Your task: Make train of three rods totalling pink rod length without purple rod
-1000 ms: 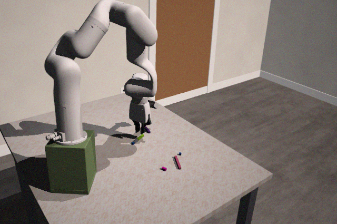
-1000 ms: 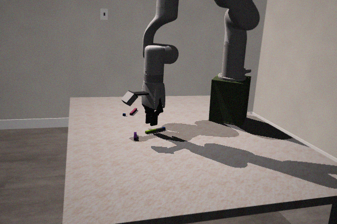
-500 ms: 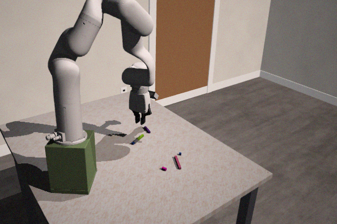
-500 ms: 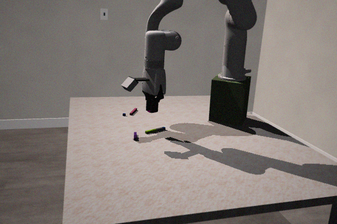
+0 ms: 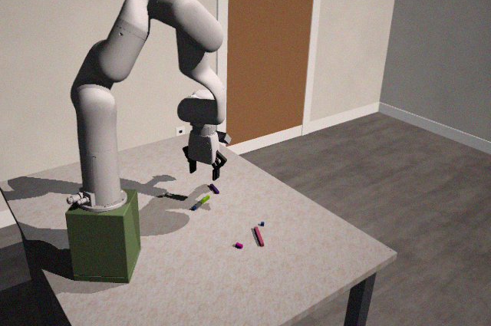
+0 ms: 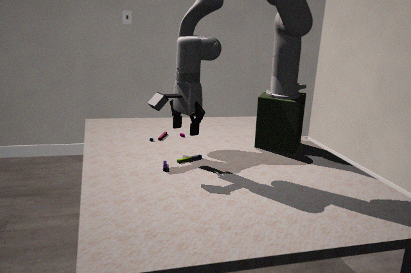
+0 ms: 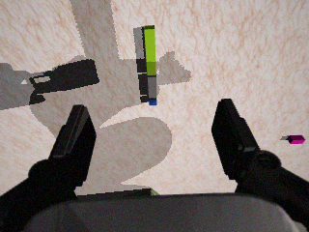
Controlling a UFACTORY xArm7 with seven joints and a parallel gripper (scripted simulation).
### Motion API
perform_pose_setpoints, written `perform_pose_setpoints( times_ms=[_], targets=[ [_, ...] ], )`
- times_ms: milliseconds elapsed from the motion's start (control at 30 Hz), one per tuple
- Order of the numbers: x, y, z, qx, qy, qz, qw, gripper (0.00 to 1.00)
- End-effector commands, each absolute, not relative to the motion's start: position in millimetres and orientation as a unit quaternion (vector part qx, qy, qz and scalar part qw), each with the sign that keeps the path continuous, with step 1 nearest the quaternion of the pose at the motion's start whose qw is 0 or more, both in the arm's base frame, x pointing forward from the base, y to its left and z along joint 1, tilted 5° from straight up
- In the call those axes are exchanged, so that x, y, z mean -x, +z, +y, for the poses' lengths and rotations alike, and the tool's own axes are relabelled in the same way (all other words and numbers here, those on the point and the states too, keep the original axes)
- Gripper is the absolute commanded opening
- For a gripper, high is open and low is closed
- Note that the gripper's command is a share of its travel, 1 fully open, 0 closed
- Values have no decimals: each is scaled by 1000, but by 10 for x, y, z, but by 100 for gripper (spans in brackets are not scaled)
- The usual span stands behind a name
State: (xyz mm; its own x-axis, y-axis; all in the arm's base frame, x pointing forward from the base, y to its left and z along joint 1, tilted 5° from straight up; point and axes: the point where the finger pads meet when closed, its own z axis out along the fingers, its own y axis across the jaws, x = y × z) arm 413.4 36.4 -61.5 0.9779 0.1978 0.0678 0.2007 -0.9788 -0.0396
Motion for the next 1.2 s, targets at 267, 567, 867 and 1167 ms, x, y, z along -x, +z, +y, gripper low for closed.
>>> perform_pose_setpoints(
  times_ms=[267, 567, 867, 1167],
  targets=[
    [-4148, -595, 362, 994, -34, -100, 23, 100],
    [-4135, -384, 351, 994, -34, -100, 23, 100],
    [-4106, 80, 327, 994, -34, -100, 23, 100],
    [-4096, 254, 318, 994, -34, -100, 23, 100]
  ],
)
